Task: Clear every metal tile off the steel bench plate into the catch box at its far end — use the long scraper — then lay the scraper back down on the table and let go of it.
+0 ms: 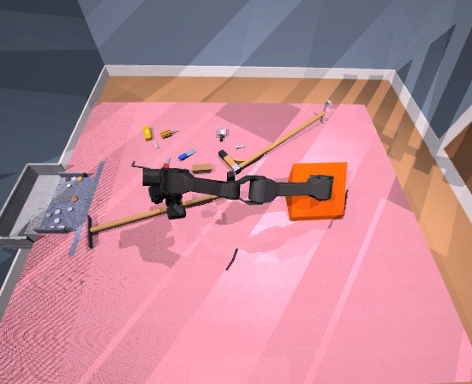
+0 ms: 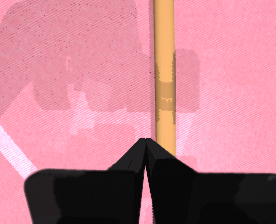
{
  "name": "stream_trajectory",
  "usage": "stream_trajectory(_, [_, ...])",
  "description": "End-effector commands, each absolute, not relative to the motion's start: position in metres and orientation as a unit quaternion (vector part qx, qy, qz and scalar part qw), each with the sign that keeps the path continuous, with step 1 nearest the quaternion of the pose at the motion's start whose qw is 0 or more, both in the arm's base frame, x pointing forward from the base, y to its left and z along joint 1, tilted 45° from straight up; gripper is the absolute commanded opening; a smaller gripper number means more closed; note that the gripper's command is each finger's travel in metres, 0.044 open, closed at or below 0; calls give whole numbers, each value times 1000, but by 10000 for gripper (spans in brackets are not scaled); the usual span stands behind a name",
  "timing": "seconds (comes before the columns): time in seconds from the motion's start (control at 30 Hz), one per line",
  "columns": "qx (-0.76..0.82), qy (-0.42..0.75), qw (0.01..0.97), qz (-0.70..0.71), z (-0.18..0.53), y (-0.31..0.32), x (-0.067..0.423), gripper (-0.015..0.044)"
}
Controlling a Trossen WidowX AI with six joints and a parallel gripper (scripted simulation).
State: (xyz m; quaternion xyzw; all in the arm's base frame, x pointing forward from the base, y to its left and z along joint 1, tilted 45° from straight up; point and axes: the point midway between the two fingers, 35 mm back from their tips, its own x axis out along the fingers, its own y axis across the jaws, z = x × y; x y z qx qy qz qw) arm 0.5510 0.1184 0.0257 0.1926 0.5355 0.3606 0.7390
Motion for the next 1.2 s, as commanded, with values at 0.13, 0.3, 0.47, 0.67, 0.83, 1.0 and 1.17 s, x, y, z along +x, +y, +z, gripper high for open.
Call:
stream_trajectory(0.13, [206, 547, 734, 347, 65, 87, 533, 0])
stream_trajectory(0.3, [214, 557, 728, 339, 87, 70, 519, 0])
stream_trajectory(0.47, [222, 565, 722, 332, 106, 57, 505, 0])
stream_trajectory(0.67, [222, 565, 722, 332, 105, 59, 505, 0])
stream_trajectory(0.83, [221, 565, 722, 331, 97, 66, 507, 0])
stream_trajectory(1.0, [221, 566, 722, 331, 88, 74, 508, 0])
stream_trajectory(1.17, [221, 566, 722, 331, 79, 83, 510, 0])
